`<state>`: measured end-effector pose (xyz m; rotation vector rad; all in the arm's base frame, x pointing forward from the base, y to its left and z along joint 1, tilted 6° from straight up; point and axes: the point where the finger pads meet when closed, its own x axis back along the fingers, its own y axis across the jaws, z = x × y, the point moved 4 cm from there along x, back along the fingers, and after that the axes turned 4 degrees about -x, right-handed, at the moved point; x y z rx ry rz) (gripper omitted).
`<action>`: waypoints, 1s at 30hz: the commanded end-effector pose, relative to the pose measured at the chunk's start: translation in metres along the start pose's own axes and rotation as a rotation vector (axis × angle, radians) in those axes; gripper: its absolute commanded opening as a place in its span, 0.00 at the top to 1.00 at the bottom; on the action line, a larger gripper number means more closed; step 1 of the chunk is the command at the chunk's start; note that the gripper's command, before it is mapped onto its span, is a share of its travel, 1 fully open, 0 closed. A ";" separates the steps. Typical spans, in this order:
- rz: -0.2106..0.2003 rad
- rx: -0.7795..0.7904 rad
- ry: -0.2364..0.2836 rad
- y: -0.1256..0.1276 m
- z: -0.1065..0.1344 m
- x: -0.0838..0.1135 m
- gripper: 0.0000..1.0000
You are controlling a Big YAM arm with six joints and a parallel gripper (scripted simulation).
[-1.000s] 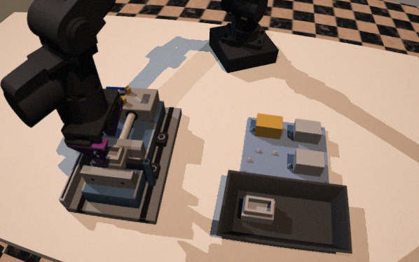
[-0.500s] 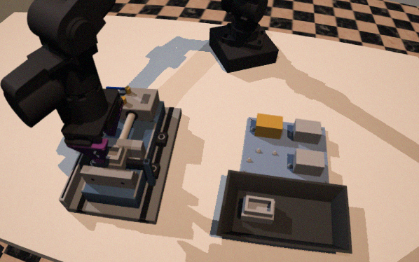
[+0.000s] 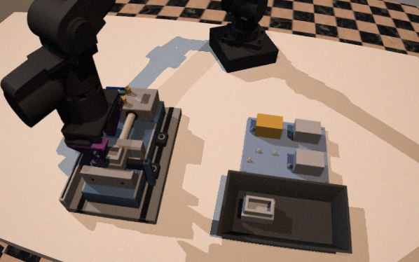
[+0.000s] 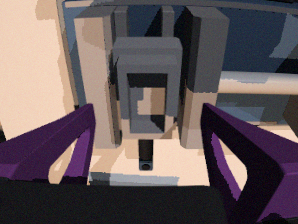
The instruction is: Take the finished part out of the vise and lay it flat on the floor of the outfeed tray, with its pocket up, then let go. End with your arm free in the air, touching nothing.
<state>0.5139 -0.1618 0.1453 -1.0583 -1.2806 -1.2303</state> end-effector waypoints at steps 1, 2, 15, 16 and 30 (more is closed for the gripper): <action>-0.023 -0.006 -0.011 0.003 0.005 0.009 0.36; -0.023 -0.006 -0.011 0.003 0.005 0.009 0.36; -0.008 -0.007 -0.005 0.002 0.004 -0.003 0.36; -0.008 -0.007 -0.005 0.002 0.004 -0.003 0.36; -0.001 -0.007 -0.002 0.002 0.004 -0.013 0.36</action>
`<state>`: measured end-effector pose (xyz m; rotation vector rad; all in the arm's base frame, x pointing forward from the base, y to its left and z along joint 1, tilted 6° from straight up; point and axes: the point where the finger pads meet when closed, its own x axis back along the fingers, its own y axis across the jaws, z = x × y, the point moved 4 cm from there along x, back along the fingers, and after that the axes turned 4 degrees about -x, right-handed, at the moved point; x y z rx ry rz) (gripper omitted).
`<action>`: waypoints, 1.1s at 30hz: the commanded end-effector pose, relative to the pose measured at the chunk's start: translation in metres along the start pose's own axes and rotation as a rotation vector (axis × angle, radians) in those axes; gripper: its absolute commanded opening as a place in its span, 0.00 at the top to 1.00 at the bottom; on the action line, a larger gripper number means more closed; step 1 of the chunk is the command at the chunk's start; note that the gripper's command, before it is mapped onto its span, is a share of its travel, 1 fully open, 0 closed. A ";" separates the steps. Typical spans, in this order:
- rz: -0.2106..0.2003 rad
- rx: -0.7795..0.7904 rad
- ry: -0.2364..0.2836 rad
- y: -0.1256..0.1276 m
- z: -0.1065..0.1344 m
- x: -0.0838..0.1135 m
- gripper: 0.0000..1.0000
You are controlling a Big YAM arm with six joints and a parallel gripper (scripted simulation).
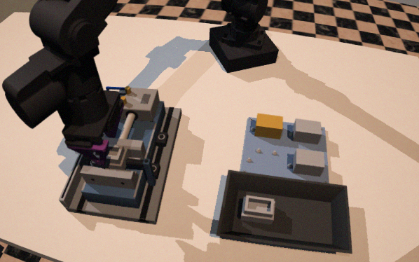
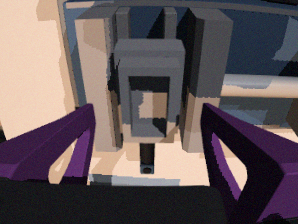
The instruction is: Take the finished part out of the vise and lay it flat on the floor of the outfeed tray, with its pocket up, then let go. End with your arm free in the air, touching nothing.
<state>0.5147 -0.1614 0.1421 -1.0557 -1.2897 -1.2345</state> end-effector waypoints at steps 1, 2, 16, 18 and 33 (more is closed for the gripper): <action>0.008 -0.008 0.002 0.002 0.004 -0.010 0.36; 0.007 -0.008 0.001 0.002 0.004 -0.010 0.36; 0.008 -0.009 0.002 0.001 0.004 -0.015 0.36; 0.009 -0.009 0.002 0.001 0.004 -0.015 0.36; 0.010 -0.009 0.002 0.001 0.004 -0.017 0.36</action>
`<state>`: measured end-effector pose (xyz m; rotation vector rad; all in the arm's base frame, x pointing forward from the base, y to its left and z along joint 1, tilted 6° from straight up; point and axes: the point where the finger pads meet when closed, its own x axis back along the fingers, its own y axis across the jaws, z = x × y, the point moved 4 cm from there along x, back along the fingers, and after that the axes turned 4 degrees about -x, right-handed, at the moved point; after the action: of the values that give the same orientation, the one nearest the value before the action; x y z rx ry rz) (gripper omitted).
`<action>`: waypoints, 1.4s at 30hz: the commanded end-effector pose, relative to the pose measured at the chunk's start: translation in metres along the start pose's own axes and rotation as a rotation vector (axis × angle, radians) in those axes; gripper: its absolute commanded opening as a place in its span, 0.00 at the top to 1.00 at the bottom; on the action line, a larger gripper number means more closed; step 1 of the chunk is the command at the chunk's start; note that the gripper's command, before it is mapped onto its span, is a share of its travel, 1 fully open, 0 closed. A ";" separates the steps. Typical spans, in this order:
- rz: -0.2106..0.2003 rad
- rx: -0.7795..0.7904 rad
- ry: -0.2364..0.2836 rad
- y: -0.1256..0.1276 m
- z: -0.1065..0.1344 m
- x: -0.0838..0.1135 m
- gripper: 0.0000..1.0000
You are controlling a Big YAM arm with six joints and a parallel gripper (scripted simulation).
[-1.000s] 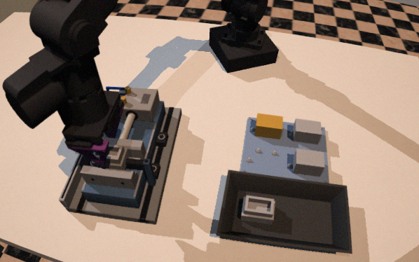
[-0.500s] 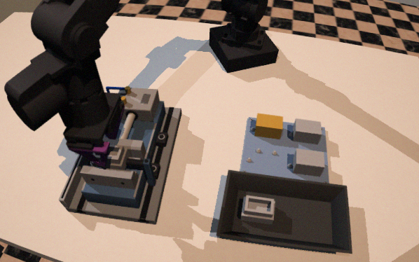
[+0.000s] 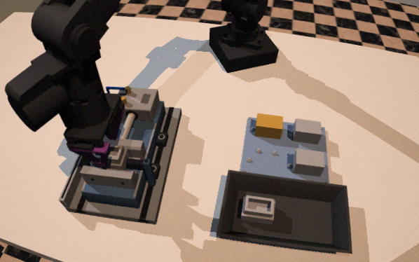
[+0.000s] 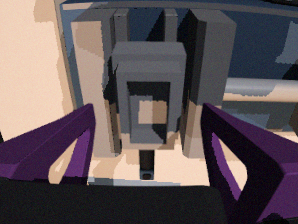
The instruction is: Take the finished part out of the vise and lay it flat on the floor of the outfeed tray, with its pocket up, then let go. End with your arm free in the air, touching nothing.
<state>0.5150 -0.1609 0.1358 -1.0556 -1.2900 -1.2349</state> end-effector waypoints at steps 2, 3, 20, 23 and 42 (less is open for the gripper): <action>0.010 -0.009 0.002 0.001 0.004 -0.010 0.36; 0.010 -0.009 0.002 0.001 0.004 -0.010 0.36; 0.010 -0.009 0.002 0.001 0.004 -0.010 0.36; 0.010 -0.009 0.002 0.001 0.004 -0.010 0.36; 0.015 -0.010 0.005 0.000 0.004 -0.010 1.00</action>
<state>0.5154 -0.1610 0.1357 -1.0560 -1.2910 -1.2359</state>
